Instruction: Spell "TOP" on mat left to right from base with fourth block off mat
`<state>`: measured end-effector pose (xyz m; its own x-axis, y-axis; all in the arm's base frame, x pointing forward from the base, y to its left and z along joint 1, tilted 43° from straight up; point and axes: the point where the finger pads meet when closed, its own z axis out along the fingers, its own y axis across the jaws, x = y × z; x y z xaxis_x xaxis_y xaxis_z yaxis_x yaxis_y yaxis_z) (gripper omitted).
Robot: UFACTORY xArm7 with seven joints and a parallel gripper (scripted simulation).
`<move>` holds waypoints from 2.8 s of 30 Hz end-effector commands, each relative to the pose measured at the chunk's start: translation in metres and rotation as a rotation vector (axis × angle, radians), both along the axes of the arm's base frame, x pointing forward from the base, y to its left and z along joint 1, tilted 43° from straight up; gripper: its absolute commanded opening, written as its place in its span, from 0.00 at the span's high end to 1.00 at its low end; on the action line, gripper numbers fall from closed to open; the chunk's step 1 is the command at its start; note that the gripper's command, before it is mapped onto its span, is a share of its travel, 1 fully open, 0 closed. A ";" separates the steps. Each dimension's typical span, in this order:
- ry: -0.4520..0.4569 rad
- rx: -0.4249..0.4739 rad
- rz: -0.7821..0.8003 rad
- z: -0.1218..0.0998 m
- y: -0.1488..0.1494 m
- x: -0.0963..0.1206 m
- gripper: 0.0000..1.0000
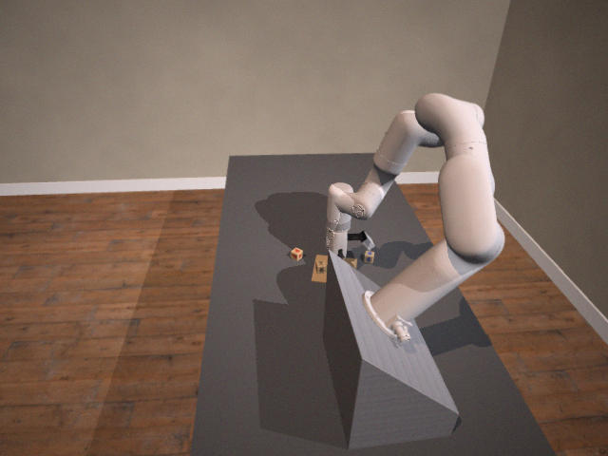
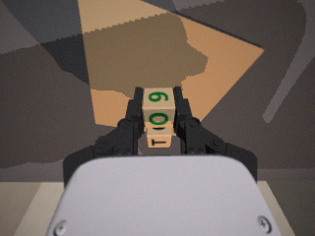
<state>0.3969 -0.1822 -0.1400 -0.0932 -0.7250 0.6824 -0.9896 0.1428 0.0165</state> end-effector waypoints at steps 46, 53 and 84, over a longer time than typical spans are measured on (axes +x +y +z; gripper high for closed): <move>-0.003 0.002 0.003 0.055 0.052 0.010 0.53; -0.003 0.002 0.003 0.066 0.062 0.011 0.53; 0.119 0.004 0.143 0.050 0.073 0.037 0.00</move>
<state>0.4165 -0.1179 -0.0796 -0.0212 -0.7279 0.6853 -0.9946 0.0852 0.0598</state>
